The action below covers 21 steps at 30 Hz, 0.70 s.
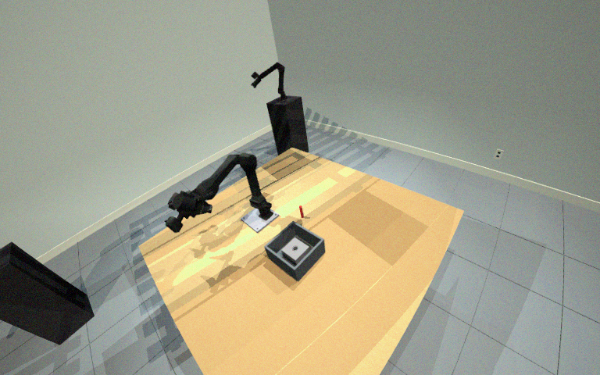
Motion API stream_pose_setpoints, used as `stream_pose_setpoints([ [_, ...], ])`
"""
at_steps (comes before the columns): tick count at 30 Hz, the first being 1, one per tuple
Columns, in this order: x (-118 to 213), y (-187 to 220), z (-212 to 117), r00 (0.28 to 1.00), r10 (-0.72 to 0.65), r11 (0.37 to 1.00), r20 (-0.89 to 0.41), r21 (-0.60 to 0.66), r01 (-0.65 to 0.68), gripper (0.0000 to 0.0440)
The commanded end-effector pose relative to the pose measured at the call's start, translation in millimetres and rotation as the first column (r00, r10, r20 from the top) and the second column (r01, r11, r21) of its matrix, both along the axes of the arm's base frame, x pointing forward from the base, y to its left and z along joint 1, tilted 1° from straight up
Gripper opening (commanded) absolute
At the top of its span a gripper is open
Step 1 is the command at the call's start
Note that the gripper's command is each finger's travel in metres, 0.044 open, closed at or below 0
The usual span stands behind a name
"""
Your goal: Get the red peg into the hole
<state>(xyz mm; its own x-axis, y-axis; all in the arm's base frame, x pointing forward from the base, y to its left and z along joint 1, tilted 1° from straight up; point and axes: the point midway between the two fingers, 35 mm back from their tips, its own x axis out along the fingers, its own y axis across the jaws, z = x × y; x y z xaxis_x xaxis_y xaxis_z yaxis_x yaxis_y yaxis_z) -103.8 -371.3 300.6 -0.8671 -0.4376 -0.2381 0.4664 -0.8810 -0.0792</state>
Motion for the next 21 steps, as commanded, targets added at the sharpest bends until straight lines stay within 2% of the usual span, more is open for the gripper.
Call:
stream_pose_setpoints([
  [1,25,-4,-13,0.997,0.073,0.996,0.015,0.046,-0.074,0.0440],
  [6,78,-5,-32,0.975,0.219,0.967,0.047,0.126,-0.223,0.0440],
  [11,131,3,-48,0.929,0.360,0.909,0.088,0.193,-0.370,0.0440],
  [21,231,46,-70,0.772,0.606,0.717,0.192,0.288,-0.634,0.0440],
])
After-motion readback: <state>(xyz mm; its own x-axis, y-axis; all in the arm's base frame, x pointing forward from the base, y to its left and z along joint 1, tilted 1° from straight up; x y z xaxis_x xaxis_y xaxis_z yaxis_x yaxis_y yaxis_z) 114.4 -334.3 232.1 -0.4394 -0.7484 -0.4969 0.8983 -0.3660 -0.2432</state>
